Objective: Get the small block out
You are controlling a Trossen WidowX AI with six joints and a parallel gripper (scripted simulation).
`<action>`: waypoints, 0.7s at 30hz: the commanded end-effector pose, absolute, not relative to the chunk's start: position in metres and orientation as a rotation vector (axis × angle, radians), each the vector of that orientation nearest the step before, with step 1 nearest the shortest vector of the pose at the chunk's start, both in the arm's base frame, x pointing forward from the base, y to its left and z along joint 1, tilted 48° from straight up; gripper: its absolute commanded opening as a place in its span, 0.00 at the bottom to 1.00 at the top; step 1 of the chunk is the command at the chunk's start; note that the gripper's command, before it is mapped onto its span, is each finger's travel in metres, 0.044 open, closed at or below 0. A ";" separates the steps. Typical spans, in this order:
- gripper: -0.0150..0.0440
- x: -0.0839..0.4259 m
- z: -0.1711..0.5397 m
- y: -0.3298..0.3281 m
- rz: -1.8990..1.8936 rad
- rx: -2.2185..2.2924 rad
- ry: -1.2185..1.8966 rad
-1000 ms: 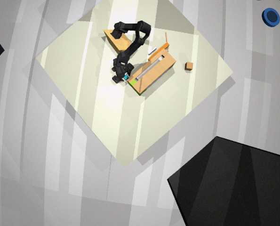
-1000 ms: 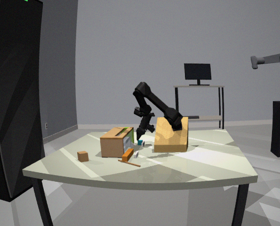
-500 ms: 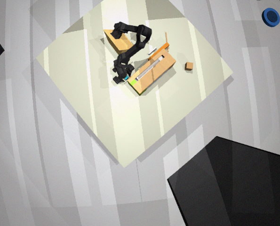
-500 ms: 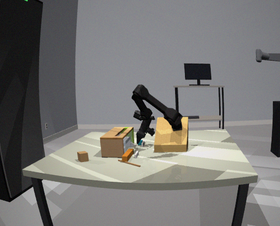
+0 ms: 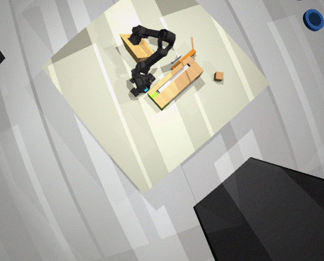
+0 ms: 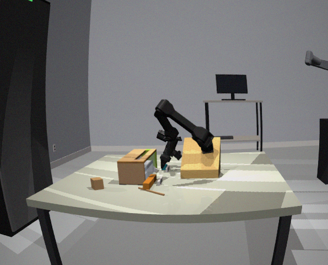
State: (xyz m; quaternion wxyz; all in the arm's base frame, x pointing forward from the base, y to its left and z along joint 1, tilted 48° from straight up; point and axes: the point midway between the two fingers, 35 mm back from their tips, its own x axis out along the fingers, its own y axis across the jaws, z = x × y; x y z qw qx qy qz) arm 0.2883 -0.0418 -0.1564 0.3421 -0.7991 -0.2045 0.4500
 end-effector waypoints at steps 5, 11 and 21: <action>0.25 0.287 -0.137 -0.066 1.173 -2.086 -0.528; 0.25 0.283 -0.117 -0.085 1.170 -2.089 -0.530; 0.25 0.276 -0.104 -0.099 1.188 -2.057 -0.447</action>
